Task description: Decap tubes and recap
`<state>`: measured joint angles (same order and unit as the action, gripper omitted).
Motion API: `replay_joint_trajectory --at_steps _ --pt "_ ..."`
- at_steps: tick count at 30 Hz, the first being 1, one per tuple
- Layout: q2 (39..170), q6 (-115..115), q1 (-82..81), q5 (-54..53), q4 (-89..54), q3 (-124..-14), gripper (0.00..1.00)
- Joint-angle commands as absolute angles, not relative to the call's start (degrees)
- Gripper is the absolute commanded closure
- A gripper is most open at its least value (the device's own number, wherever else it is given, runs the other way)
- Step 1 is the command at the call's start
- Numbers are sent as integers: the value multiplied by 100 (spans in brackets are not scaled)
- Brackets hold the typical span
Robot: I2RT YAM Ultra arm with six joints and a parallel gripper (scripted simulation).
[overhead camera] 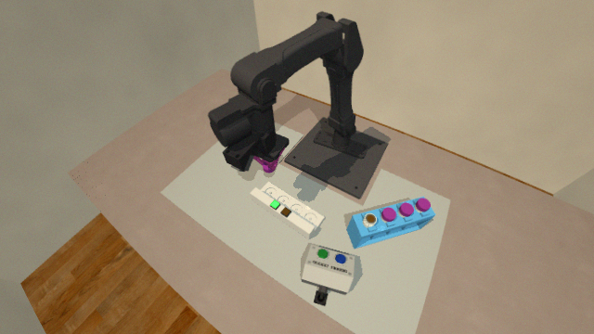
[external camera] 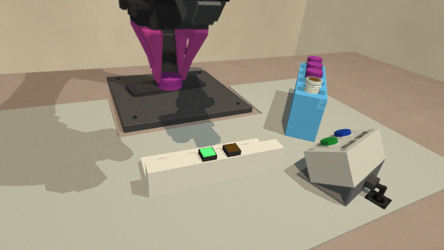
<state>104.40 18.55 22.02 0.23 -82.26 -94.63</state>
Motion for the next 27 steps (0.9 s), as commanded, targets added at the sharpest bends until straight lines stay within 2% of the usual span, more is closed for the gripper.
replay_joint_trajectory --at_steps 1,17,27 --pt "10249 2990 1733 -9 -8207 -9321 100" --pt "10019 6514 111 -64 -8169 -9062 100" --pt "10312 5142 -1348 -110 -8231 -9441 100"
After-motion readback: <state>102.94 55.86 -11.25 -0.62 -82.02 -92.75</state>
